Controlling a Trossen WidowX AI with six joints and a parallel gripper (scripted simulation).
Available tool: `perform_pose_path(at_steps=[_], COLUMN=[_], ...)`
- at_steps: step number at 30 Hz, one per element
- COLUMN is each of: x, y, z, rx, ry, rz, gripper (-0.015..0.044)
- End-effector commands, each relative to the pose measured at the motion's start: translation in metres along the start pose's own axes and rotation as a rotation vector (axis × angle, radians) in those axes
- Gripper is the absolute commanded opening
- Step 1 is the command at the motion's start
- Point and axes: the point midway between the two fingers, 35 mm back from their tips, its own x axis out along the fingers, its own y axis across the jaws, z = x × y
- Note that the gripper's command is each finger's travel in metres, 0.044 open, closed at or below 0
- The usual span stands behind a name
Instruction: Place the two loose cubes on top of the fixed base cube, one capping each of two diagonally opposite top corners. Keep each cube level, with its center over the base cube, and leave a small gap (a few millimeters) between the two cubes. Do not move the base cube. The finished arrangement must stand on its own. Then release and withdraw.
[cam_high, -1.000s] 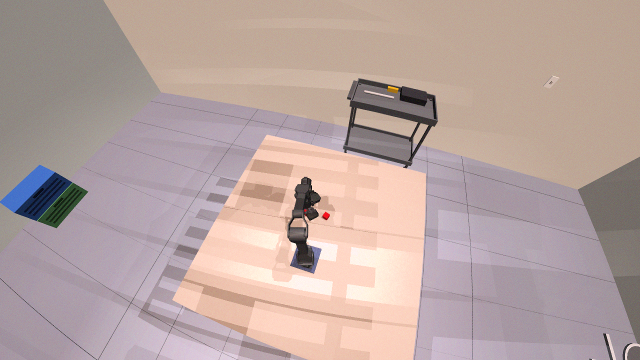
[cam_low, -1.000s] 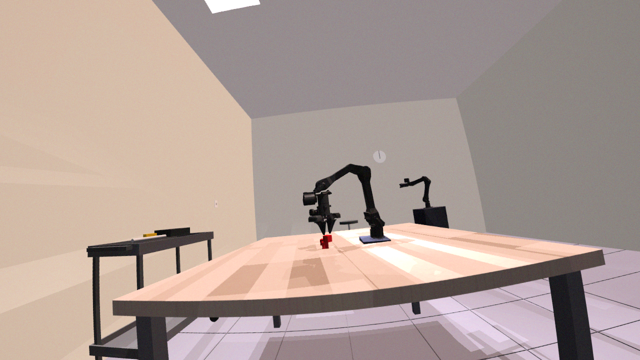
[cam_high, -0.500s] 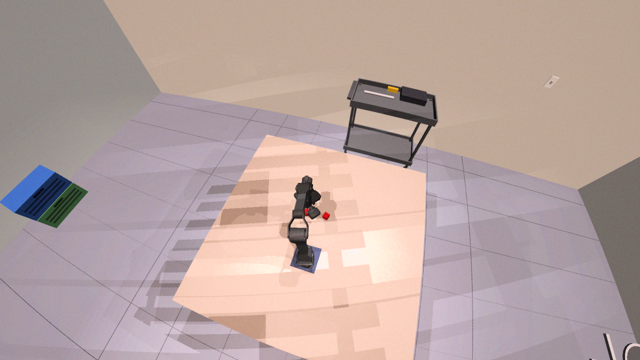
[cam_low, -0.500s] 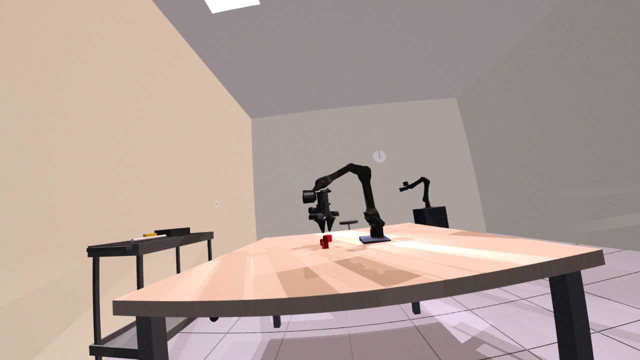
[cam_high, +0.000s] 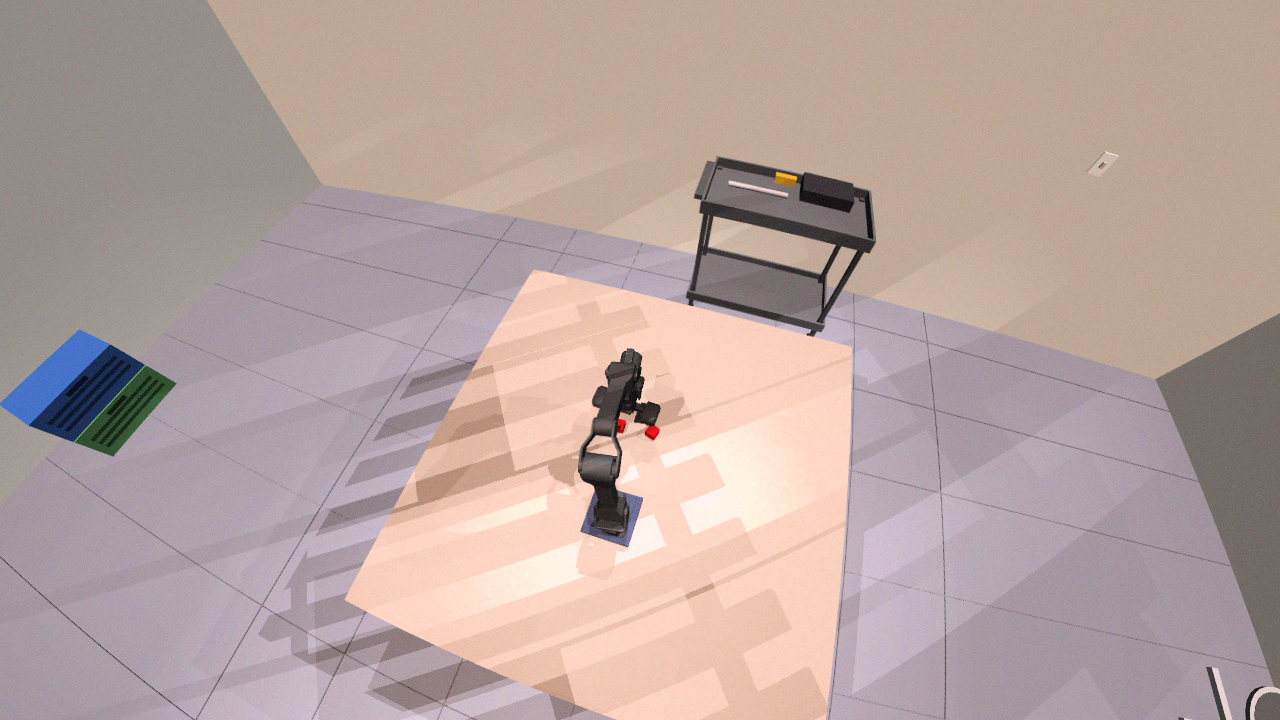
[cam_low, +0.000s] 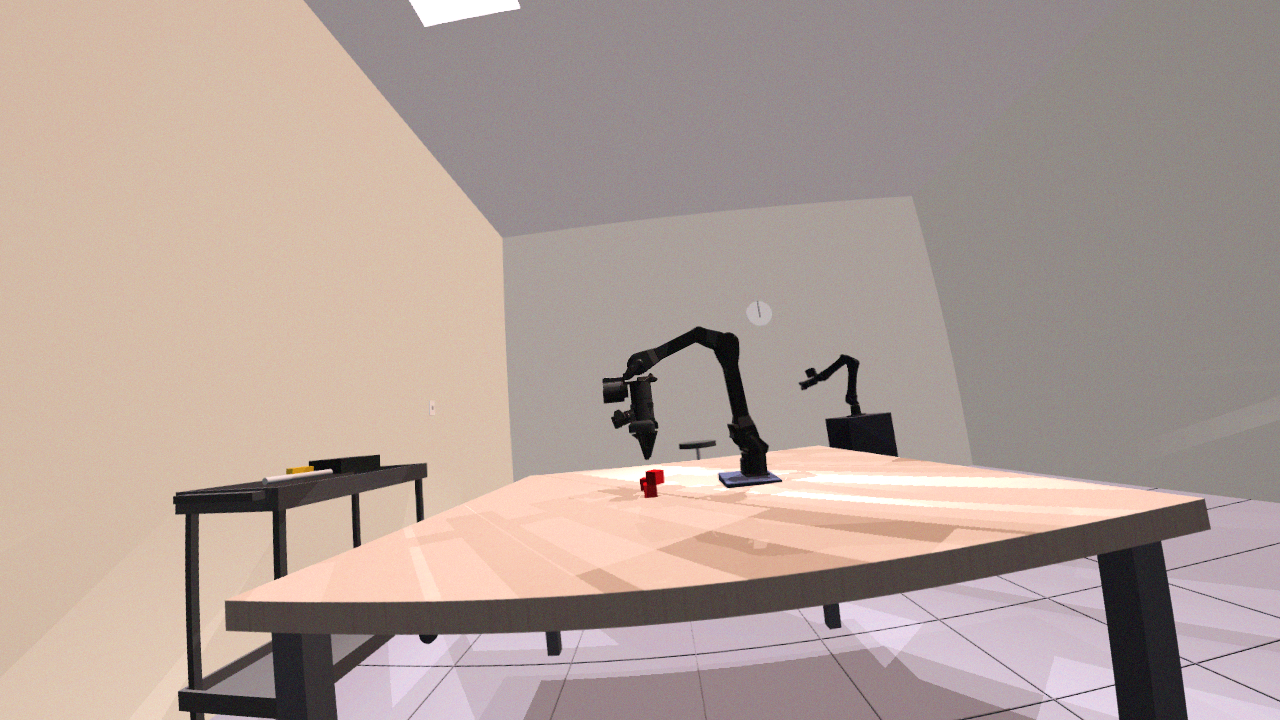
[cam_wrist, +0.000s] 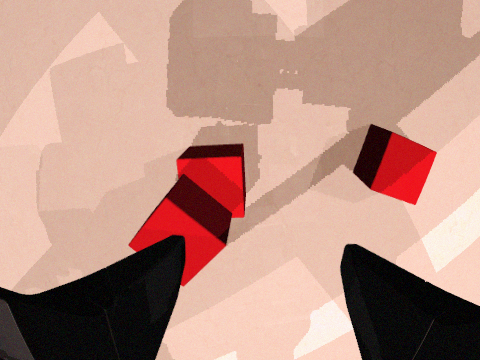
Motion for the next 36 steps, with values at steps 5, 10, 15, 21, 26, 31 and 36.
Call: perform_pose_path(at_steps=[5, 10, 15, 21, 26, 31, 36], x=[-0.012, -0.017, -0.022, -0.028, -0.032, -0.032, -0.032], y=[-0.026, -0.039, -0.053, -0.070, -0.079, -0.079, -0.079], z=[0.009, 0.012, 0.014, 0.015, 0.016, 0.016, 0.016], rx=[-0.440, -0.666, -0.893, -1.164, -1.321, -1.321, -1.321], ry=[-0.004, -0.004, -0.004, -0.003, -0.003, -0.003, -0.003], rz=[-0.003, -0.005, -0.006, -0.007, -0.008, -0.008, -0.008], gripper=[0.0265, 0.0265, 0.0265, 0.0265, 0.0265, 0.0265, 0.0265])
